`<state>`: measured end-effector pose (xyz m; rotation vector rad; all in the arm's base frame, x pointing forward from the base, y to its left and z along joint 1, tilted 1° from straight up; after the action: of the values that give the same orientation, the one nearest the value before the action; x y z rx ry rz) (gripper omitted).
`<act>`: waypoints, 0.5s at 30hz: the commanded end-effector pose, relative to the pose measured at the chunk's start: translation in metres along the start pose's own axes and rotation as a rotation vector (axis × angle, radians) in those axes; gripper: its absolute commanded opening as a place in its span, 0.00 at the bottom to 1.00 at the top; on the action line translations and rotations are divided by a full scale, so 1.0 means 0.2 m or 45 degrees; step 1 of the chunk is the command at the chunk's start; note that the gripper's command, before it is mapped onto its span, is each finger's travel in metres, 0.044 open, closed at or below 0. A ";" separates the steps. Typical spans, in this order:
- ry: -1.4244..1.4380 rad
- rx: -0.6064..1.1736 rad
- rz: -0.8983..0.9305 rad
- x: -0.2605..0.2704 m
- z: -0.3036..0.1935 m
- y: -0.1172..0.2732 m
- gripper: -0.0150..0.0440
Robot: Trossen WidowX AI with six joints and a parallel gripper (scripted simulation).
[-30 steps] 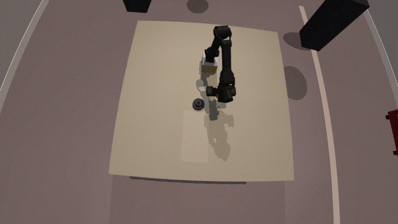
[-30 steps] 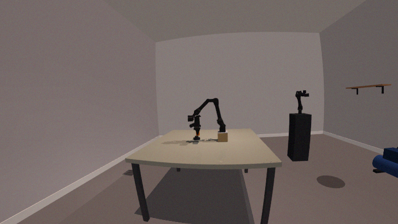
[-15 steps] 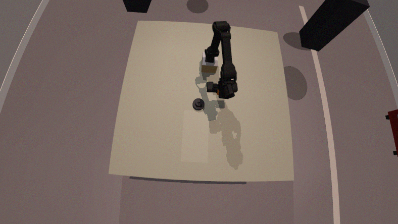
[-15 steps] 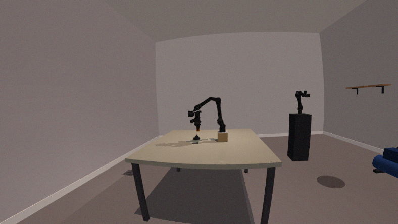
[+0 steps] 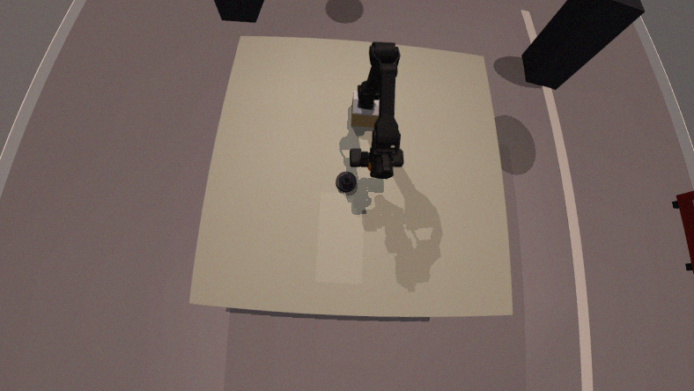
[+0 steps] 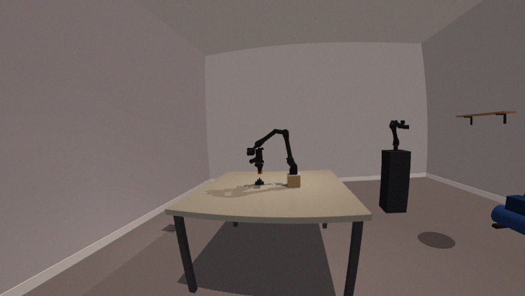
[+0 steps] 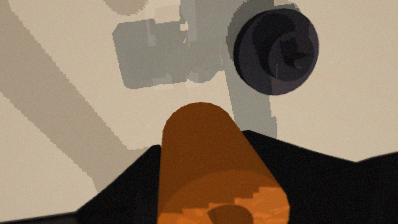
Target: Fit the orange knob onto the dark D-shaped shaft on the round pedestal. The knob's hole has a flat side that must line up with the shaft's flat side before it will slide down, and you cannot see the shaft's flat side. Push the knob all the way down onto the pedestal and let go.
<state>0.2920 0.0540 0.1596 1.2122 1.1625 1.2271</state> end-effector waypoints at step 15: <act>0.002 -0.014 -0.002 -0.24 0.13 -0.09 0.25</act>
<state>0.3115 0.0152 0.1433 1.2082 1.1638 1.2244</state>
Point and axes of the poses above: the point midway between the two fingers, 35 mm back from their tips, its own y axis back along the fingers, its own x axis across the jaws, z = x × y, the point moved 9 cm from there along y, back along the fingers, and after that the axes turned 10 degrees about -y, right-handed, at the moved point
